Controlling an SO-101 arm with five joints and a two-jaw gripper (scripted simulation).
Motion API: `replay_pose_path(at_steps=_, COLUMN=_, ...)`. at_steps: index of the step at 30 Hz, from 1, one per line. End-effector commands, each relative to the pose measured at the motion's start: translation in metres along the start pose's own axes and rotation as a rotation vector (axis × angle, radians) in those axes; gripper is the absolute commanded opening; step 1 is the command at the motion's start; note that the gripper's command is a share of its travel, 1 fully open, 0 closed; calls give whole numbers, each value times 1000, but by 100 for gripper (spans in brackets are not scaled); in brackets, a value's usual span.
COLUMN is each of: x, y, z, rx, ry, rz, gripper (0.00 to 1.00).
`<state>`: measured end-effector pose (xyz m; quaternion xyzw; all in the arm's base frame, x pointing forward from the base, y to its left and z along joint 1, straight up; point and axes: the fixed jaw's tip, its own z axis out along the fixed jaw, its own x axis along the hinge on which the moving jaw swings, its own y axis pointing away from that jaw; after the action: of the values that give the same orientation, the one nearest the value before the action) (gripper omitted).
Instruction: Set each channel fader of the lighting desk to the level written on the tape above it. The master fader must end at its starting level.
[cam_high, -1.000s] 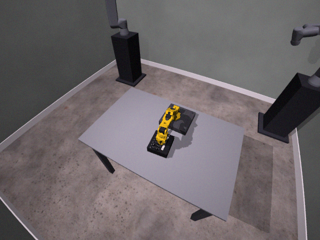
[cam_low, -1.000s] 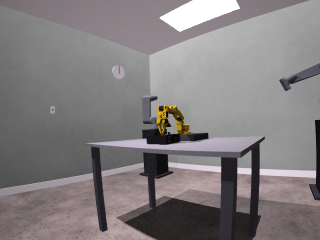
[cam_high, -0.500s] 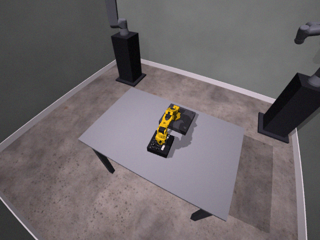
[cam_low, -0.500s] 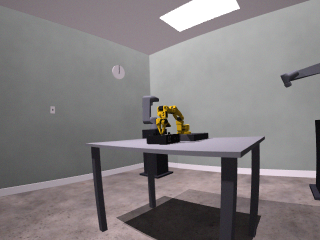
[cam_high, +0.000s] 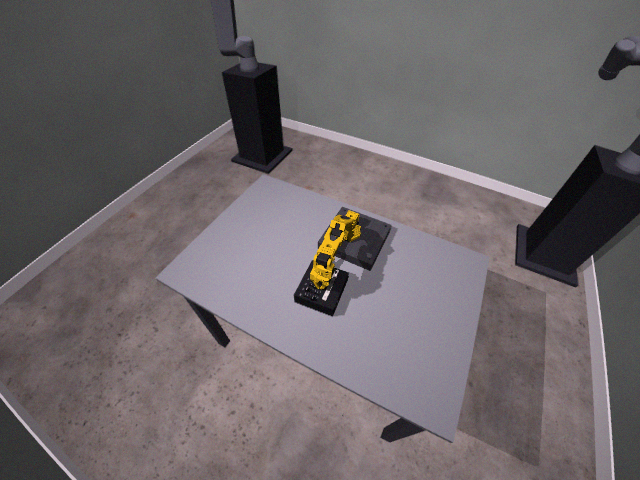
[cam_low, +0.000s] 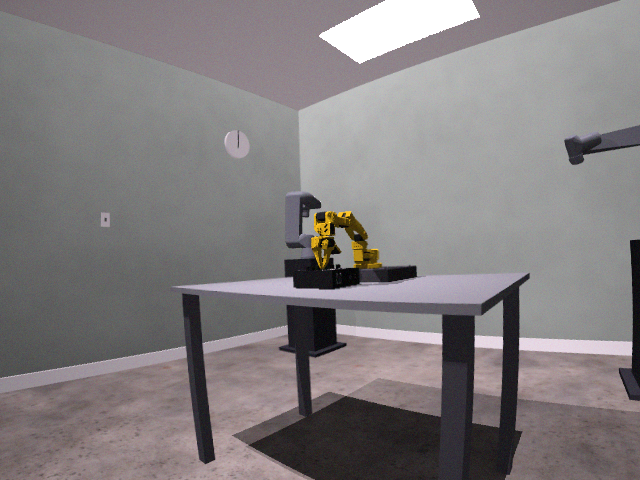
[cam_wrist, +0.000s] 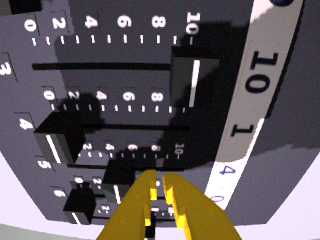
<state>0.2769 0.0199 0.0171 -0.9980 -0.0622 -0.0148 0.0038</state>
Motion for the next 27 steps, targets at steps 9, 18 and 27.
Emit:
replay_pose_path(at_steps=9, x=1, y=18, z=0, rx=-9, ry=8, rz=43, gripper=0)
replay_pose_path(at_steps=18, x=1, y=19, z=-1, rx=-9, ry=9, rz=43, gripper=0)
replay_pose_path(at_steps=27, x=1, y=19, z=-1, rx=-9, ry=10, rz=43, gripper=0)
